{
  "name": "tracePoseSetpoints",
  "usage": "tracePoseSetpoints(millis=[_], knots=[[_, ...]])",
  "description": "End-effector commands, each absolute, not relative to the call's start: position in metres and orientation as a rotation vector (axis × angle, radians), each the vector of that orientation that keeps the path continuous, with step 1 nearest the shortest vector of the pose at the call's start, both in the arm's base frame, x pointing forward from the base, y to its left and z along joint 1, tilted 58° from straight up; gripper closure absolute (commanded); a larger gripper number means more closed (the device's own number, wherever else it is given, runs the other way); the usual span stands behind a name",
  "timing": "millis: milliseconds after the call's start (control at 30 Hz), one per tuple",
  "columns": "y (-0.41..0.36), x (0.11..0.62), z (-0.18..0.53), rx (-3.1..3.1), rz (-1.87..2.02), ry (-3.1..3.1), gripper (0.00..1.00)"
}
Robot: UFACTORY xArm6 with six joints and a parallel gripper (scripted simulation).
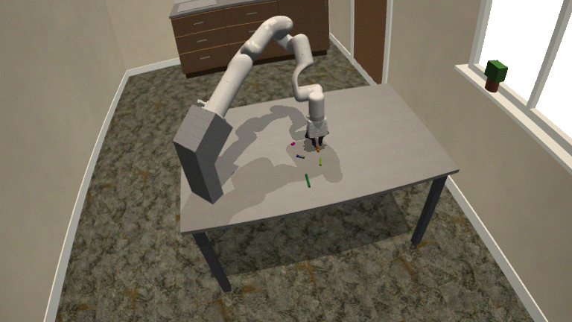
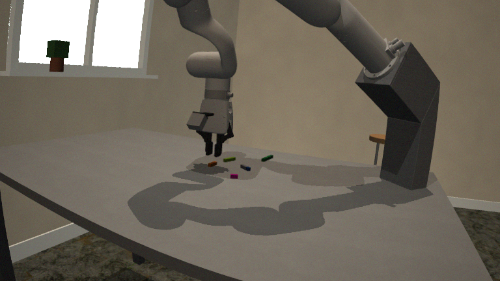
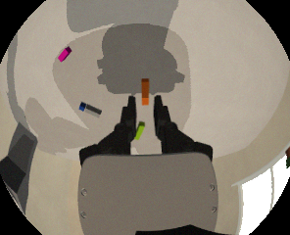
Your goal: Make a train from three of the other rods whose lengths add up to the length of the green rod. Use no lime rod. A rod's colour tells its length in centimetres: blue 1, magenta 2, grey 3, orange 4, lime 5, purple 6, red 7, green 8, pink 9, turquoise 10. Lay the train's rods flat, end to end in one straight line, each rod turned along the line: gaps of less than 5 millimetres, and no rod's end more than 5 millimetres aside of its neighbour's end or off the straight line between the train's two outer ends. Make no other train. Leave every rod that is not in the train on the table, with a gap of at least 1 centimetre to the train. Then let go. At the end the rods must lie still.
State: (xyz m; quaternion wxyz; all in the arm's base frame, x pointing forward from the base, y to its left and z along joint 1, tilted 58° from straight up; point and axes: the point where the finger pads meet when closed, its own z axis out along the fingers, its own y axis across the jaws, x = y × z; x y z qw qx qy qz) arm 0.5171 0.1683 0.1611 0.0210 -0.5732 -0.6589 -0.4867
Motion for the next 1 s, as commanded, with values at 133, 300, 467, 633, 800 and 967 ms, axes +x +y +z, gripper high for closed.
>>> tracePoseSetpoints(millis=[133,300,467,633,800,967], knots=[[0.1736,0.5223,0.1573,-1.778,-1.511,-2.043,0.76],[0.1767,0.5249,0.1548,-1.778,-1.511,-2.043,0.76],[0.1786,0.5264,0.1534,-1.778,-1.511,-2.043,0.76],[0.1792,0.5269,0.1529,-1.778,-1.511,-2.043,0.76],[0.1792,0.5269,0.1529,-1.778,-1.511,-2.043,0.76],[0.1792,0.5269,0.1529,-1.778,-1.511,-2.043,0.76]])
